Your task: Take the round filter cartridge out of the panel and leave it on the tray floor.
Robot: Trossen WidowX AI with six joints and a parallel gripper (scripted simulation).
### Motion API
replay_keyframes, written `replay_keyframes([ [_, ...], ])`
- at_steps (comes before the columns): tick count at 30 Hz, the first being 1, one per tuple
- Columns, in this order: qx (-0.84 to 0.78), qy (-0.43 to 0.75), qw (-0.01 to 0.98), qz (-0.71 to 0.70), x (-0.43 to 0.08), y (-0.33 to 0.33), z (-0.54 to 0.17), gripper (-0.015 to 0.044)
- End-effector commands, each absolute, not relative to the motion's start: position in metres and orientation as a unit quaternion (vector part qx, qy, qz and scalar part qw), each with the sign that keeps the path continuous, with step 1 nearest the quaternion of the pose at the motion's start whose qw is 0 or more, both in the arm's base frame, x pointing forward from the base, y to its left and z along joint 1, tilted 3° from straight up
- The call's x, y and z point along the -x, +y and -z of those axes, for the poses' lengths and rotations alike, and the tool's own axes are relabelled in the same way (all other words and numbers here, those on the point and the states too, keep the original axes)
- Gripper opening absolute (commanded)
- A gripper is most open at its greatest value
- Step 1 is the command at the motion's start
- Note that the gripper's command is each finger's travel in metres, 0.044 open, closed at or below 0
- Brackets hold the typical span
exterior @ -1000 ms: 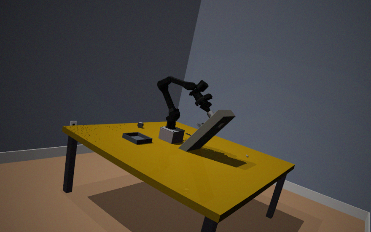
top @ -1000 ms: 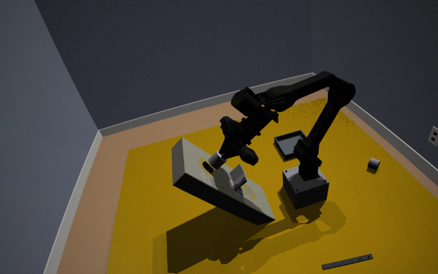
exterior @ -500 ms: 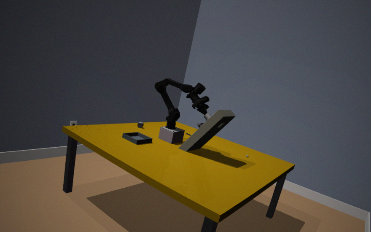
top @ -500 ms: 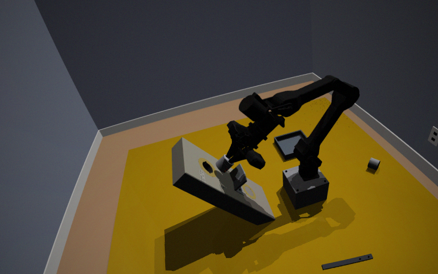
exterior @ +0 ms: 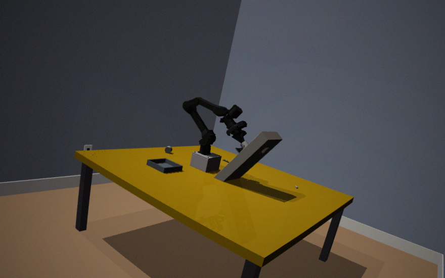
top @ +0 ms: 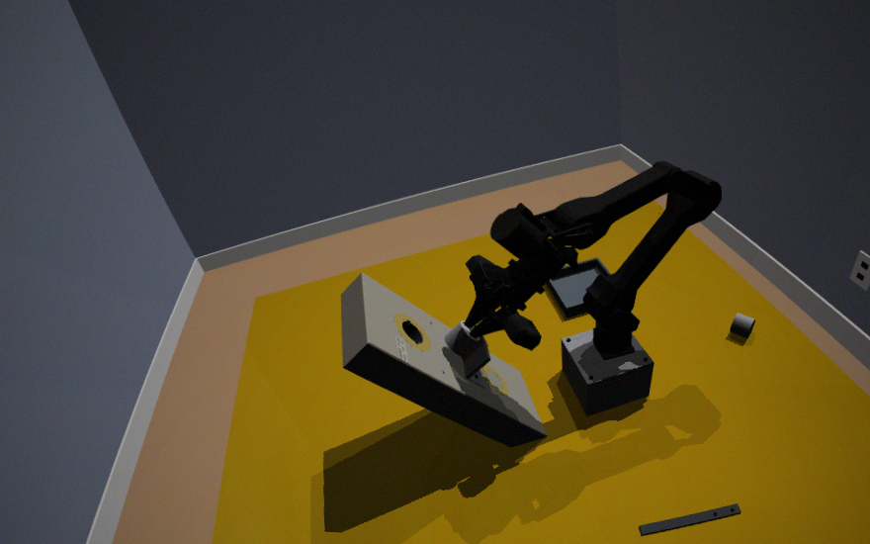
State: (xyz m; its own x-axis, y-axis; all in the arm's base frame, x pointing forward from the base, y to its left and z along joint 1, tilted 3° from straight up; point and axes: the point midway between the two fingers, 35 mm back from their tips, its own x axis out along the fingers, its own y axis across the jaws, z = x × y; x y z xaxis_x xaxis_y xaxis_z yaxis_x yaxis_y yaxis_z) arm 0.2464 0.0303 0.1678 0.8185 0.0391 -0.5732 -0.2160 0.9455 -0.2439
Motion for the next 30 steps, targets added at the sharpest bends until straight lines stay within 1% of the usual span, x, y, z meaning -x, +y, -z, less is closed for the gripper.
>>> replay_keyframes([
  [1,0.150,0.292,0.942,-0.068,-0.248,0.030,-0.170,0.0094],
  [14,0.148,0.286,0.944,-0.065,-0.246,0.030,-0.167,0.0094],
  [21,0.148,0.285,0.945,-0.065,-0.277,0.035,-0.229,0.0094],
  [25,0.148,0.285,0.945,-0.064,-0.281,0.036,-0.235,0.0094],
  [27,0.148,0.284,0.945,-0.065,-0.281,0.037,-0.242,0.0147],
  [30,0.148,0.281,0.946,-0.065,-0.280,0.039,-0.273,0.0225],
])
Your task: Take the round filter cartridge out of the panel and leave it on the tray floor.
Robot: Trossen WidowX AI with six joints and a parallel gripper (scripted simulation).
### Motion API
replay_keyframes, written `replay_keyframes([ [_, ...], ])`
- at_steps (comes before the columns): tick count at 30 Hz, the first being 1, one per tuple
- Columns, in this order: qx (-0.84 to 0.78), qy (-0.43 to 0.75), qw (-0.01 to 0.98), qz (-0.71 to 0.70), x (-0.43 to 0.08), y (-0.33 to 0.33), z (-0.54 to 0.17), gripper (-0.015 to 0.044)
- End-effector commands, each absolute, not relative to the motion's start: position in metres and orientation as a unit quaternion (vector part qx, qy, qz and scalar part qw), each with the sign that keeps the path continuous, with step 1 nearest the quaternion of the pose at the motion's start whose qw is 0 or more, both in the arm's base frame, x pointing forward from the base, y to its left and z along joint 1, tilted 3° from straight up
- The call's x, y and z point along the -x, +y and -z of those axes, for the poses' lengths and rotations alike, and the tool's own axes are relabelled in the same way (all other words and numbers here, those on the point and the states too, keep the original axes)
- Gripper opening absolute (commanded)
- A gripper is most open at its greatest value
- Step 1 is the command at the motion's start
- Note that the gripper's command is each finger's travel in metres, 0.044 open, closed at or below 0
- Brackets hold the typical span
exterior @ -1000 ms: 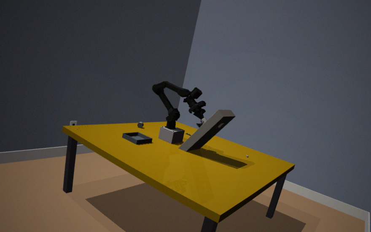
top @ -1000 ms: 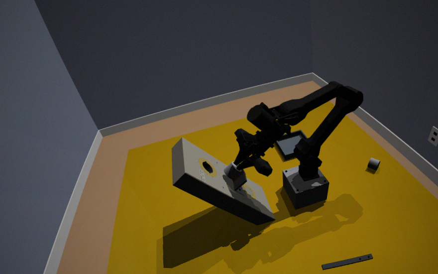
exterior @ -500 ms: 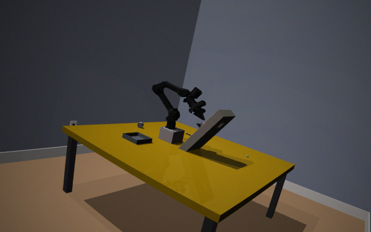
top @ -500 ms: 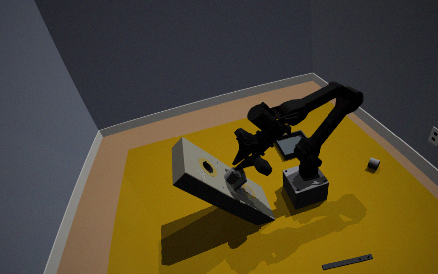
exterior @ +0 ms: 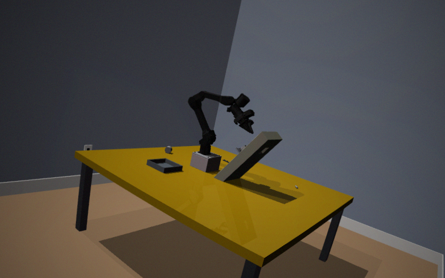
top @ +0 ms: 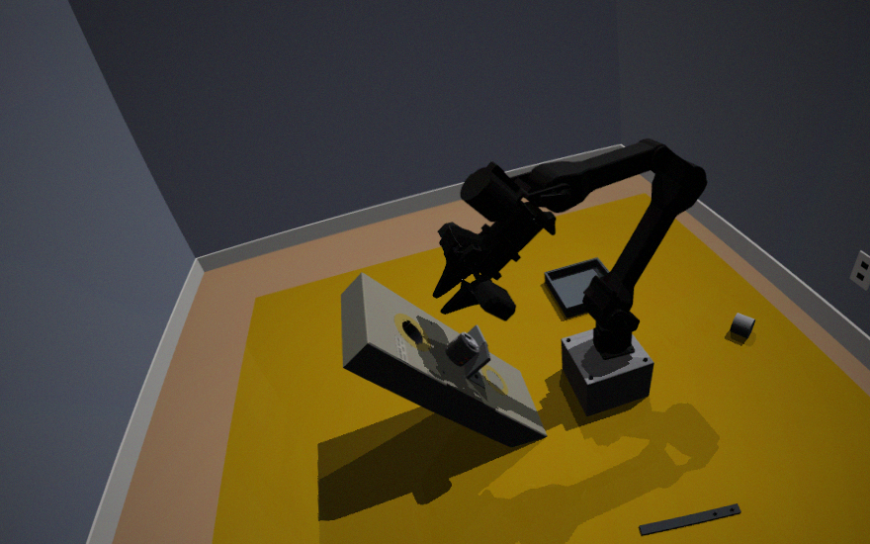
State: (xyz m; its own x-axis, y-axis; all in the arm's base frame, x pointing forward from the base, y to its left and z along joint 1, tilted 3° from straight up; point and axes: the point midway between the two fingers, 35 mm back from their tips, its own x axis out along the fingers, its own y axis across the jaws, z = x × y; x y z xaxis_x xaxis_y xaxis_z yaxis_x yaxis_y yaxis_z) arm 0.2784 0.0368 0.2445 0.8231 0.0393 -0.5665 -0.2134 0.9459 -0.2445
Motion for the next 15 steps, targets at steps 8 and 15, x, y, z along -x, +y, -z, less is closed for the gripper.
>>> replay_keyframes([
  [8,0.140,0.295,0.943,-0.064,-0.274,0.039,-0.299,0.0330],
  [15,0.052,0.474,0.879,-0.028,-0.246,0.031,-0.193,0.0305],
])
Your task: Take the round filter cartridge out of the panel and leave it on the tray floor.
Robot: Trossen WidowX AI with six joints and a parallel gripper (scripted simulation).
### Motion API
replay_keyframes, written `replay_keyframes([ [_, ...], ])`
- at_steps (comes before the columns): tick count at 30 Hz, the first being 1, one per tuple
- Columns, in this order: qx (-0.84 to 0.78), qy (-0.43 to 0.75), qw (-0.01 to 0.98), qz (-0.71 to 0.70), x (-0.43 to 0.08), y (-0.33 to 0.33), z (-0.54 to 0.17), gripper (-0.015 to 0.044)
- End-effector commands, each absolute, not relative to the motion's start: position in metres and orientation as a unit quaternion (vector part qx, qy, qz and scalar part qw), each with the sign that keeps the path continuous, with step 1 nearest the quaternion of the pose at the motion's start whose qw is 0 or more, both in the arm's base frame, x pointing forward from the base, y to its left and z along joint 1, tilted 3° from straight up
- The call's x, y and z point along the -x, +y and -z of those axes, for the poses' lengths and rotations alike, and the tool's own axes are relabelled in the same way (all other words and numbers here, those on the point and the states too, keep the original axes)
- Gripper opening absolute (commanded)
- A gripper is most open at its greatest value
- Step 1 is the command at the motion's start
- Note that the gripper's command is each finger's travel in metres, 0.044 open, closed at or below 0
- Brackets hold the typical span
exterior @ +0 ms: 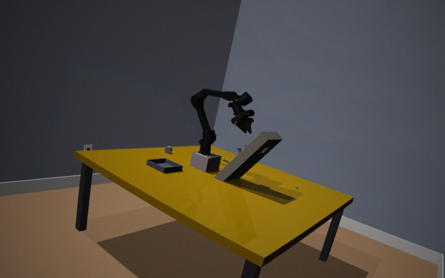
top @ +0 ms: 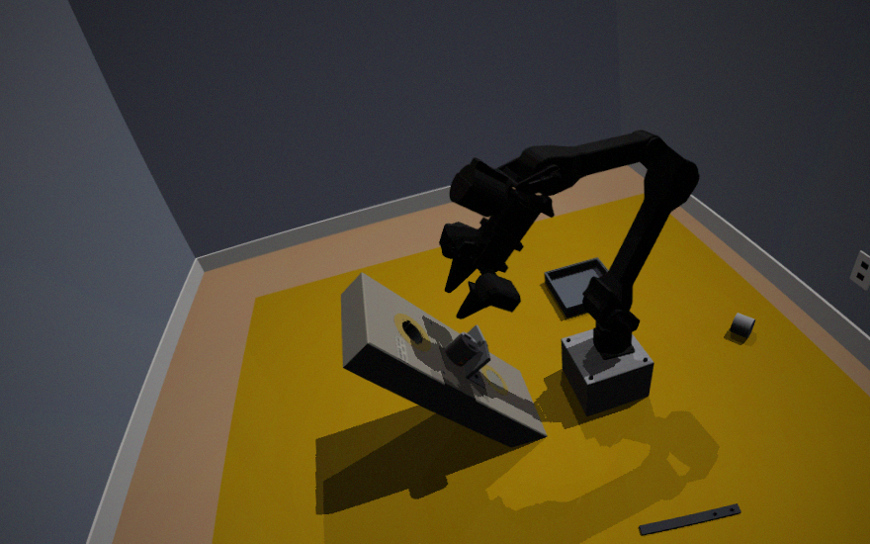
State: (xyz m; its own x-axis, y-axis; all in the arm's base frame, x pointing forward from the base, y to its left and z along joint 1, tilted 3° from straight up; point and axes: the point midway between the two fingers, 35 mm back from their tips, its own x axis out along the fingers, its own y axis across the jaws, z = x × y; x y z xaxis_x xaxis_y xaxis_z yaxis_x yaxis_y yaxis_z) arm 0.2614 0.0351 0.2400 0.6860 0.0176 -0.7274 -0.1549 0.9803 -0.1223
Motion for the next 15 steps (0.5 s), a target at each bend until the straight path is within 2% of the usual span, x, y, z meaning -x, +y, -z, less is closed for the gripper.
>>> replay_keyframes([
  [1,0.045,0.486,0.872,-0.024,-0.242,0.030,-0.186,0.0305],
  [15,0.043,0.490,0.870,-0.022,-0.249,0.030,-0.173,0.0305],
])
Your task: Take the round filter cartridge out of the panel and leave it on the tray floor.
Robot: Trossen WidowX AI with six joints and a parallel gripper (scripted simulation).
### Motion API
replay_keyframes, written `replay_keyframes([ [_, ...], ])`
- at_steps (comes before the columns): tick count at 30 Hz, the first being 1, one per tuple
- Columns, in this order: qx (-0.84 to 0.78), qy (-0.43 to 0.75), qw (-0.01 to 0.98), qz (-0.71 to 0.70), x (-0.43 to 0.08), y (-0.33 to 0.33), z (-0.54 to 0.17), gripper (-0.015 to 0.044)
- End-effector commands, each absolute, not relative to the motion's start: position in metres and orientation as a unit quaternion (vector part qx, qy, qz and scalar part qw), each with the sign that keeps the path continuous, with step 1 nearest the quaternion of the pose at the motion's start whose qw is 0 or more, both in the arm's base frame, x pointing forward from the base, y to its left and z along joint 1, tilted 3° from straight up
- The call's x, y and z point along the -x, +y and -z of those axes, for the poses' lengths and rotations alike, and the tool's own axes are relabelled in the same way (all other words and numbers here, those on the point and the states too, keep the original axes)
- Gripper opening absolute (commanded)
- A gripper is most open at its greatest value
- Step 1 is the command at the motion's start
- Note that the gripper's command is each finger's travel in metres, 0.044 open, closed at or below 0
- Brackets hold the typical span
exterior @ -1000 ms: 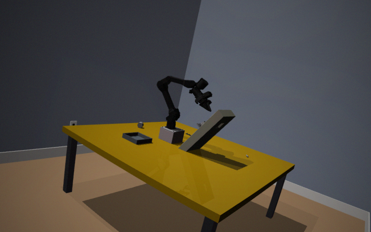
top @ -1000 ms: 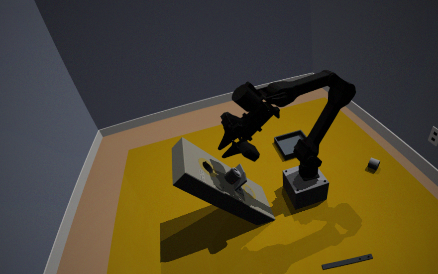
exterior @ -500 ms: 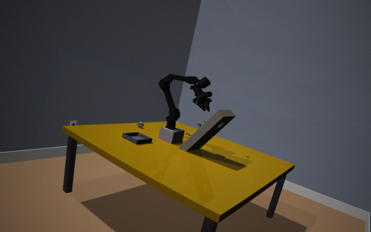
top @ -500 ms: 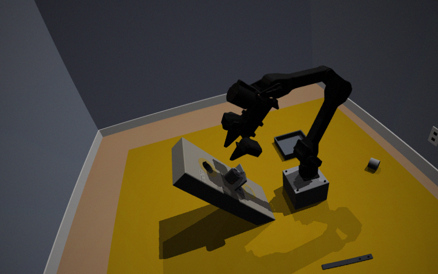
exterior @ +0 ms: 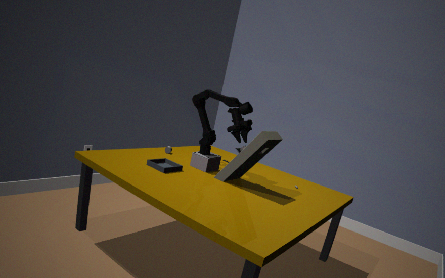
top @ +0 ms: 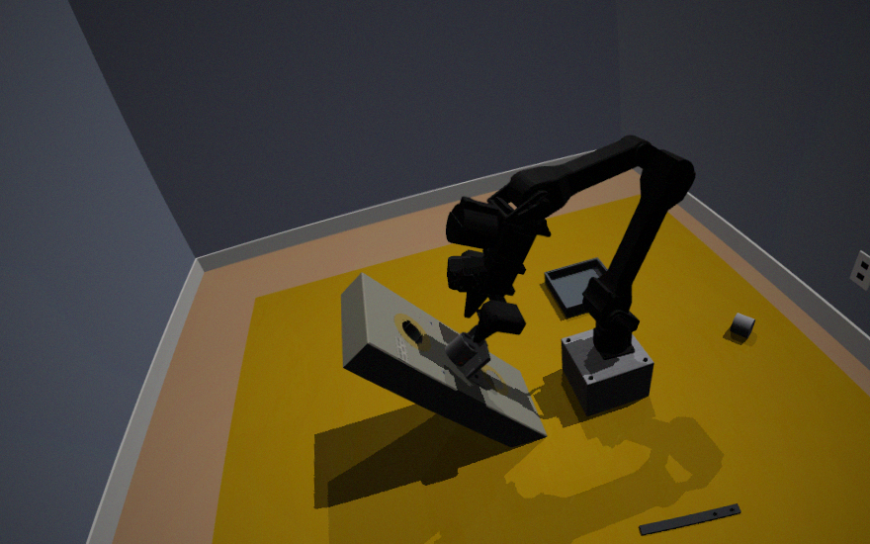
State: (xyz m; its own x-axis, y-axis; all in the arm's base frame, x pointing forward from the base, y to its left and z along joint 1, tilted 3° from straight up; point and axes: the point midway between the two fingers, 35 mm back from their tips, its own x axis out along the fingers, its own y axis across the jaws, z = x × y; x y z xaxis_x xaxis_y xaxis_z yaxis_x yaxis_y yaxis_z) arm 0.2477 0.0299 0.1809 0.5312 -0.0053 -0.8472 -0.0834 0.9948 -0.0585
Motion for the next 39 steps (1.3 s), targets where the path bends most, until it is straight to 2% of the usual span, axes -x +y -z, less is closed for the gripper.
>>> replay_keyframes([
  [1,0.043,0.490,0.870,-0.022,-0.250,0.030,-0.171,0.0305],
  [28,0.043,0.489,0.871,-0.022,-0.267,0.030,-0.141,0.0305],
  [39,0.042,0.486,0.873,-0.020,-0.268,0.029,-0.145,0.0231],
])
